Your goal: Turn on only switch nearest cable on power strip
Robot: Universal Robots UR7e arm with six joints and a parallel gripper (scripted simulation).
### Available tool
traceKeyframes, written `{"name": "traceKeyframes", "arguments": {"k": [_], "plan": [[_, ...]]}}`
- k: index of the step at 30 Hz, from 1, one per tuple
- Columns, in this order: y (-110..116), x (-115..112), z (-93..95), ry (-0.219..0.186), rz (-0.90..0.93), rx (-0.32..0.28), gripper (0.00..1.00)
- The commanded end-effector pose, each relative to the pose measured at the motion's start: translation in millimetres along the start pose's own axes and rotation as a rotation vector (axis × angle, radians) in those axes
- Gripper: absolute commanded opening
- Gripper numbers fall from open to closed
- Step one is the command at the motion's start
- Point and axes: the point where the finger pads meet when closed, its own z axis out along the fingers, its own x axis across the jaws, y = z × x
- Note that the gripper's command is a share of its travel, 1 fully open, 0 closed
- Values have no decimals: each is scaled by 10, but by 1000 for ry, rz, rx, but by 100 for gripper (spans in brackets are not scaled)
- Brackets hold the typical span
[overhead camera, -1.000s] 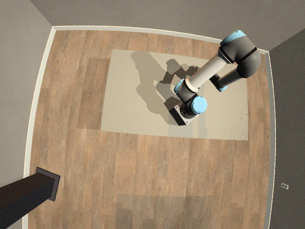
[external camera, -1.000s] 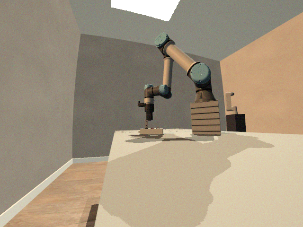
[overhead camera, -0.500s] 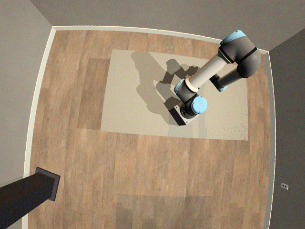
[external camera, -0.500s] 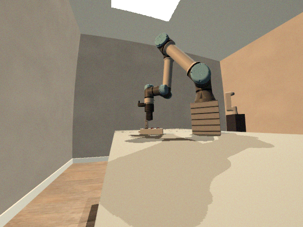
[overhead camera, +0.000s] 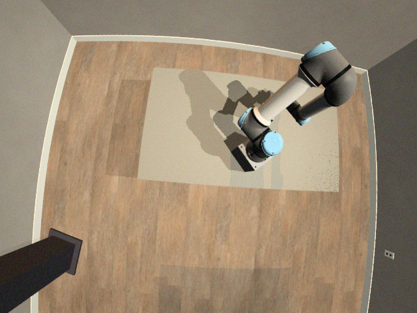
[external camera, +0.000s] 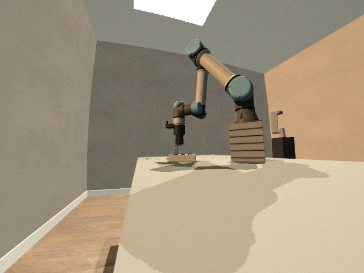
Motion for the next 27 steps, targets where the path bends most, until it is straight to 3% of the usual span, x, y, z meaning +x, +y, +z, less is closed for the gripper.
{"name": "traceKeyframes", "arguments": {"k": [1, 20, 27], "plan": [[-8, 0, 14, 0, 0, -1, 0], [-7, 0, 12, 0, 0, -1, 0], [11, -7, -127, 0, 0, -2, 0]]}}
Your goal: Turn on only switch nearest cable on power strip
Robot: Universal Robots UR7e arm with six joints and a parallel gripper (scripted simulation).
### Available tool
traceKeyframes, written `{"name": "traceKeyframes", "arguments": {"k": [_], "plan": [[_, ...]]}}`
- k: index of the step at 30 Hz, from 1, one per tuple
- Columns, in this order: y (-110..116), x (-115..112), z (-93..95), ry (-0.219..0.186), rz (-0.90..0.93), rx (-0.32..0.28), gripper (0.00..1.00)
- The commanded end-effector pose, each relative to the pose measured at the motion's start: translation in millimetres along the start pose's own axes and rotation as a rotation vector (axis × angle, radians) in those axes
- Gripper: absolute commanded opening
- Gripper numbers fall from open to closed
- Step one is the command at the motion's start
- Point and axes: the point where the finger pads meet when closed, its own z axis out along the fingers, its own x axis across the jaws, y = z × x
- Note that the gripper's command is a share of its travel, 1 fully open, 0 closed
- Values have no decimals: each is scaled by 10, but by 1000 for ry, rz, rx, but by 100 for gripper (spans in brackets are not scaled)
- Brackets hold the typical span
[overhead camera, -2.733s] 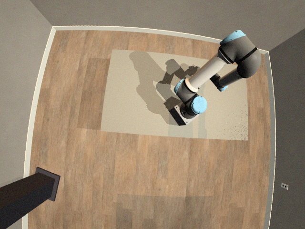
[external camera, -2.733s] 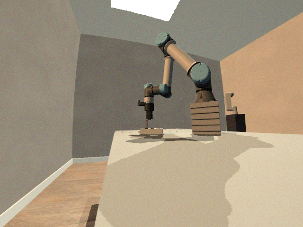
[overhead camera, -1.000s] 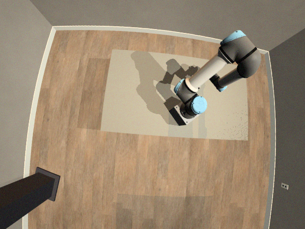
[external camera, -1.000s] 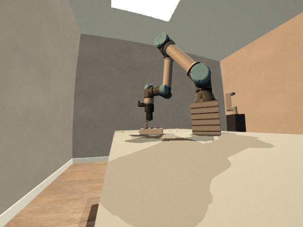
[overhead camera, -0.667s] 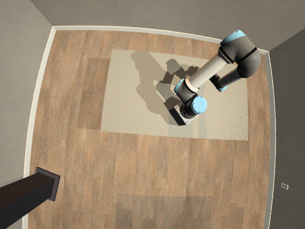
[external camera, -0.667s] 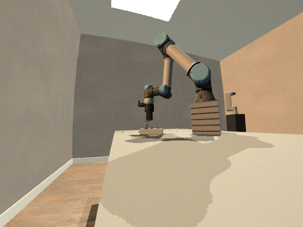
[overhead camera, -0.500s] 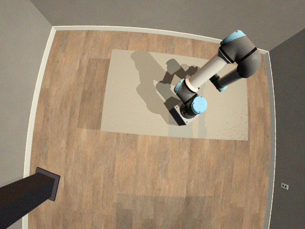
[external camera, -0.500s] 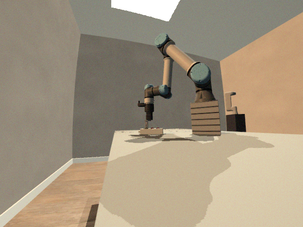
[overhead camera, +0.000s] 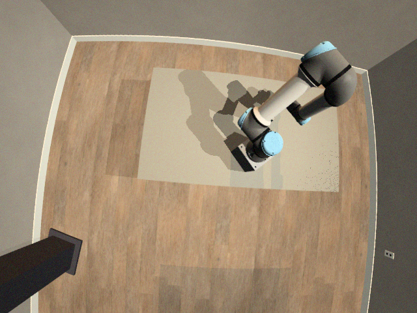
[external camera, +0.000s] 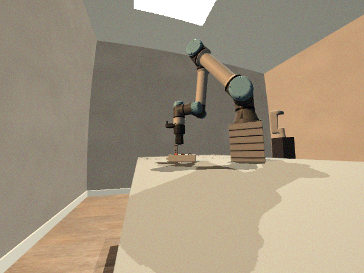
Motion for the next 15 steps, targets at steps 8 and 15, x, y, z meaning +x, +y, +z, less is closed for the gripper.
{"name": "traceKeyframes", "arguments": {"k": [8, 15], "plan": [[8, -7, -281, 0, 0, 0, 0], [-1, -3, -368, 1, 0, 1, 0]]}}
